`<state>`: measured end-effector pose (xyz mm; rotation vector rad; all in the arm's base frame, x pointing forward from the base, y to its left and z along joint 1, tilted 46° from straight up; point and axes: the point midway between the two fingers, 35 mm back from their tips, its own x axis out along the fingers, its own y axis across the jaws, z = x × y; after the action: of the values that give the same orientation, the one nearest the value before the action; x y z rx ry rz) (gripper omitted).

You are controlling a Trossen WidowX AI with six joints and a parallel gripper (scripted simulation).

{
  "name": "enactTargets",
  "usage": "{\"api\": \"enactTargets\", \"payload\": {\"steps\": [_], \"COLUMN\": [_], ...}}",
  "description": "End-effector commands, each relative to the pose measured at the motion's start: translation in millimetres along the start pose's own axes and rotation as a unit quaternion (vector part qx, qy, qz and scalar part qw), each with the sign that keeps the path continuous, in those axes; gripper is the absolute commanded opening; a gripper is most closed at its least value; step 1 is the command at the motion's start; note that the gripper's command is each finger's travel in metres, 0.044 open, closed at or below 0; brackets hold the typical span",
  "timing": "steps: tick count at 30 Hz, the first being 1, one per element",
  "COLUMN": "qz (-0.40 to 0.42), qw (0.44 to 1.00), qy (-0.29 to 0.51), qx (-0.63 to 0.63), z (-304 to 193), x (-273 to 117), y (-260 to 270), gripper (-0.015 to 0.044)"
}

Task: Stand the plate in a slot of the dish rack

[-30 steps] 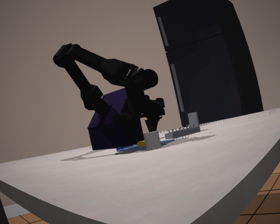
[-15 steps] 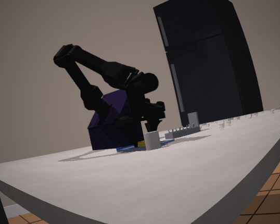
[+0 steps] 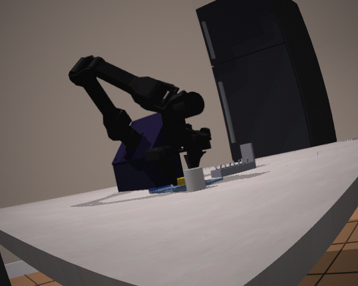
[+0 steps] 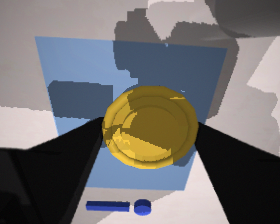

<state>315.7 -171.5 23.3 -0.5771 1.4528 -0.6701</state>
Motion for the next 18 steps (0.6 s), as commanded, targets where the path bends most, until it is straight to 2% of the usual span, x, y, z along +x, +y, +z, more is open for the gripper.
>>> {"api": "enactTargets", "payload": {"steps": [1,5,18], "qz": [0.002,0.005,0.007], "qw": [1.000,1.000,1.000], "qy": [-0.010,-0.010,-0.009], "qx": [0.005,0.005,0.004], "z": [10.3,13.5,13.6], "x": [-23.0,-45.4,-121.4], "y": [0.7,3.1,10.8], "gripper": [0.0099,0.0000,0.0000]}}
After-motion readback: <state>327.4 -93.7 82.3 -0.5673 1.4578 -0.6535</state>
